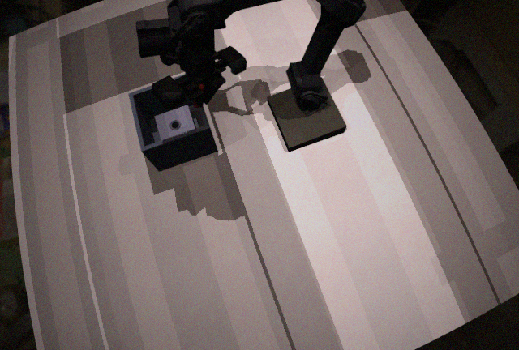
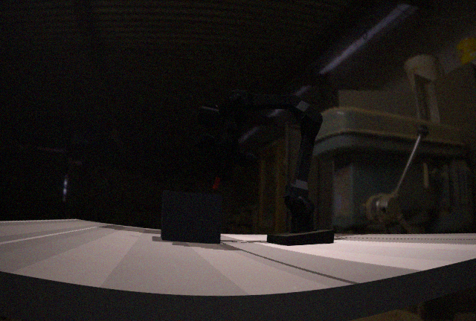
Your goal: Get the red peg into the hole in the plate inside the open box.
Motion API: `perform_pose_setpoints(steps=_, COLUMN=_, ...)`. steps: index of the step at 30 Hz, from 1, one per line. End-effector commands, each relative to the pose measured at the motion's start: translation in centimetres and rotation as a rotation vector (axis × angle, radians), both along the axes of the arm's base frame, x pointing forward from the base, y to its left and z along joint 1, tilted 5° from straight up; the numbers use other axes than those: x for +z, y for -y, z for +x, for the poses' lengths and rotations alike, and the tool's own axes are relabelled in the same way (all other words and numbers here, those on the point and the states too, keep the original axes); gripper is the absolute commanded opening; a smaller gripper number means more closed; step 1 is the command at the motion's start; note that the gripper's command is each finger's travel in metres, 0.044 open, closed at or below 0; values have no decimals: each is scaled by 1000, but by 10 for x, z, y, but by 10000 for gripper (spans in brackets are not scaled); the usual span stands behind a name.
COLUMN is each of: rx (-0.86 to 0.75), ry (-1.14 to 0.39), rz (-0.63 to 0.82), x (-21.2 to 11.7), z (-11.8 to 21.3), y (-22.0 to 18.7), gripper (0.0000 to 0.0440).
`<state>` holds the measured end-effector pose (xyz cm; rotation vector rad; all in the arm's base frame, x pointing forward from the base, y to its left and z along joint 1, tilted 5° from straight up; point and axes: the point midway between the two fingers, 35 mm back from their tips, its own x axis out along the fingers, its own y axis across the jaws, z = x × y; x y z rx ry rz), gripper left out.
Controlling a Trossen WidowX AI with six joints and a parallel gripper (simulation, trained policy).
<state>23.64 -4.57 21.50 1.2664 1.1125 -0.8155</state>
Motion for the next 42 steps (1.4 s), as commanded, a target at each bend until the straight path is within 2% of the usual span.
perform_pose_setpoints(steps=1, rx=-6, ry=-5, rz=-7, x=1, z=5, y=9, gripper=0)
perform_pose_setpoints(steps=22, rx=12, ry=-50, rz=8, x=-30, z=33, y=50, gripper=0)
perform_pose_setpoints(steps=42, rx=110, ry=-58, rz=55, x=-73, z=58, y=51, gripper=11)
